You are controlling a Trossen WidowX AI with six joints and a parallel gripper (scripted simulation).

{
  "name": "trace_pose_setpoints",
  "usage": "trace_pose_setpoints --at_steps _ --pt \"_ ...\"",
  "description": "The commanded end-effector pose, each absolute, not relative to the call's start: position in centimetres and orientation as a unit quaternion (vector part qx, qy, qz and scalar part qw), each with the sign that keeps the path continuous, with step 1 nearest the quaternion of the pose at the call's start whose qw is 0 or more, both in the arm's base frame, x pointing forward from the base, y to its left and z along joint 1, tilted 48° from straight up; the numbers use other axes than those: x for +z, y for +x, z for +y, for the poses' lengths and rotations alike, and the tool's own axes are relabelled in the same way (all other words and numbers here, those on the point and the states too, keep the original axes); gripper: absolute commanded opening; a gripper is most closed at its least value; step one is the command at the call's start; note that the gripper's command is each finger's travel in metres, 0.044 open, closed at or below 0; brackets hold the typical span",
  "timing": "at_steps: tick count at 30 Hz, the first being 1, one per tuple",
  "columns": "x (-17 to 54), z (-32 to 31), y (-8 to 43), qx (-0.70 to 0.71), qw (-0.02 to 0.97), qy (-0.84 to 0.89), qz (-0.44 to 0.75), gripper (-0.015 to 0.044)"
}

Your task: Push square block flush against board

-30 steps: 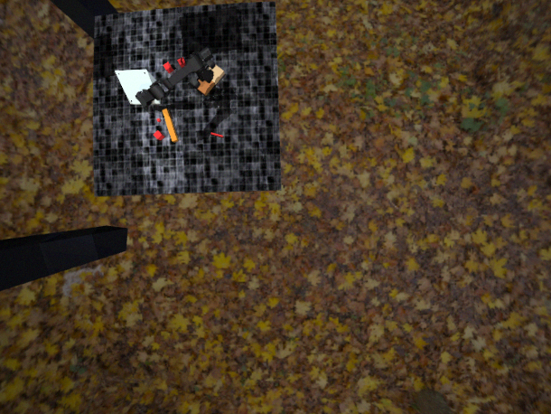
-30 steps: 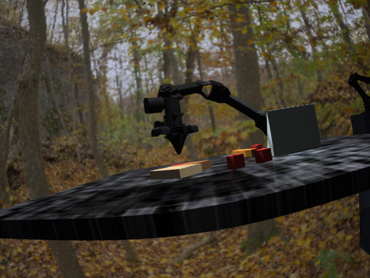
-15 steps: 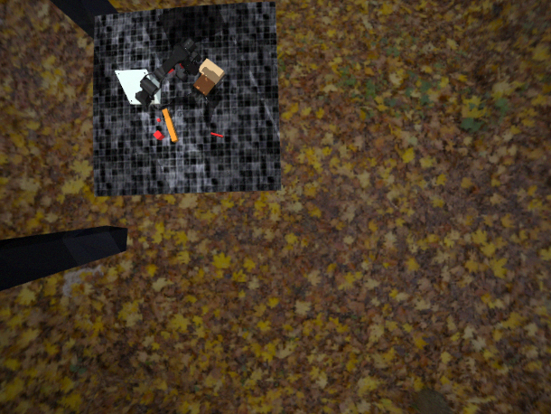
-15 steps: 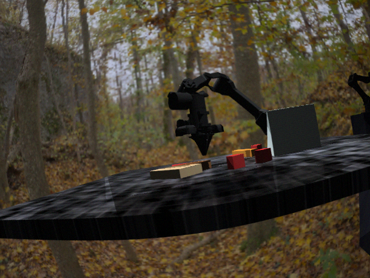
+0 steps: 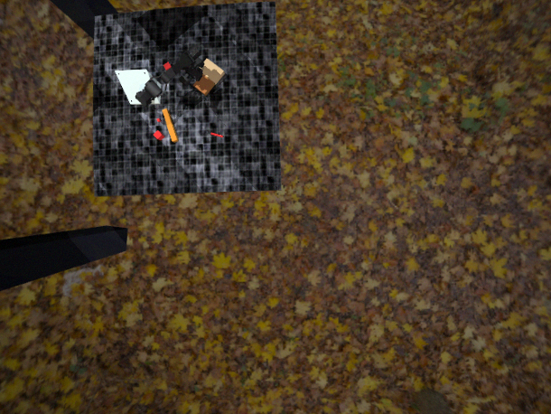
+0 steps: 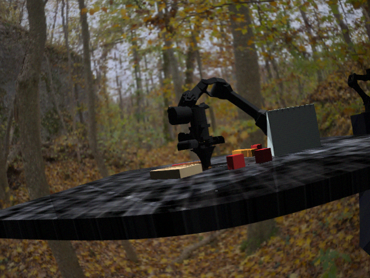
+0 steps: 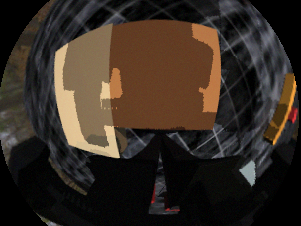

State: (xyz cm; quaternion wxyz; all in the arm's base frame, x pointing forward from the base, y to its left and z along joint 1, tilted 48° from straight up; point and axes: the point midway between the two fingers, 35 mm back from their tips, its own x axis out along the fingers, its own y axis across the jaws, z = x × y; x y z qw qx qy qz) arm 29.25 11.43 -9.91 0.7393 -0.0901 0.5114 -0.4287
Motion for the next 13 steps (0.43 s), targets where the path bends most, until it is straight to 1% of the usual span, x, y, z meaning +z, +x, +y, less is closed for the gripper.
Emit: trace_pose_setpoints --at_steps 1,8,13 --pt "-9.64 11.06 29.74 -0.43 0.738 -0.092 0.511 0.0" --pt "-9.09 10.68 30.7 -0.43 0.738 -0.092 0.511 0.0" --pt "-9.3 10.84 30.38 -0.43 0.738 -0.092 0.511 0.0"
